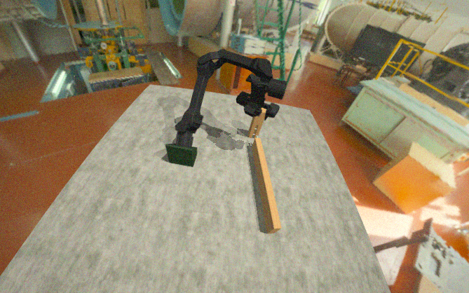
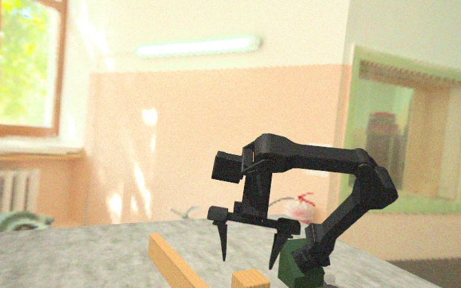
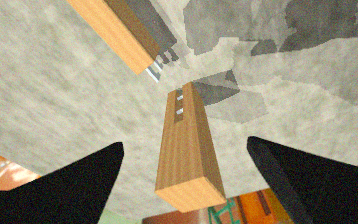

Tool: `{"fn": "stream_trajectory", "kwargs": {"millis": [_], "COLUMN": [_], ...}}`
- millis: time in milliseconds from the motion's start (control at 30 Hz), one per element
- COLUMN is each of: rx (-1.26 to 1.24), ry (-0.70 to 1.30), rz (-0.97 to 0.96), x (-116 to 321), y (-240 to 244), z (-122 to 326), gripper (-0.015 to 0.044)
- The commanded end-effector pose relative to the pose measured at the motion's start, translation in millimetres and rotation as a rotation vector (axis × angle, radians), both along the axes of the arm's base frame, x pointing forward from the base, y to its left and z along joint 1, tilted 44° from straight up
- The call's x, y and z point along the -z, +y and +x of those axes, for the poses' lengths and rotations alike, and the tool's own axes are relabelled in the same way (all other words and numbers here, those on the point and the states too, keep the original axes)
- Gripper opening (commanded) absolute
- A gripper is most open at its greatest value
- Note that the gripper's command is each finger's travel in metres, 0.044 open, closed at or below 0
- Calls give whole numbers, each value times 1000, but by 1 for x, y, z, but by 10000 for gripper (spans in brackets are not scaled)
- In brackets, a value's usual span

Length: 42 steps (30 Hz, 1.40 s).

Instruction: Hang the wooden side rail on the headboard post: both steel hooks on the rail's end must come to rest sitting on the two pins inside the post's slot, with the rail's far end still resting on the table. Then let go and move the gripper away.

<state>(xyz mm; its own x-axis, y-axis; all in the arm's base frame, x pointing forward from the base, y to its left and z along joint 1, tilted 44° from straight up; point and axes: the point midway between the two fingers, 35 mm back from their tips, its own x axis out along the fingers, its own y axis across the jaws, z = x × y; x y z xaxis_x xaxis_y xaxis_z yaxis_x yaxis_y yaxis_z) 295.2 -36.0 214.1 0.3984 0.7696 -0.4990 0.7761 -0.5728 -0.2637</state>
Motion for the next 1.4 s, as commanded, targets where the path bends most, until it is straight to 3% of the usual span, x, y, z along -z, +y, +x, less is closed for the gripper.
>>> {"fn": "stream_trajectory", "kwargs": {"millis": [0,167,500,900,1367], "rx": [-4,-32,-515,-526,-525], "ry": [-3,-22,-256,-260,-262], "rz": [-5,-38,-402,-407,-406], "x": [0,6,101,105,139], "y": [0,-5,-75,-75,-43], "z": [0,4,36,37,45], "gripper": [440,440,440,440,440]}}
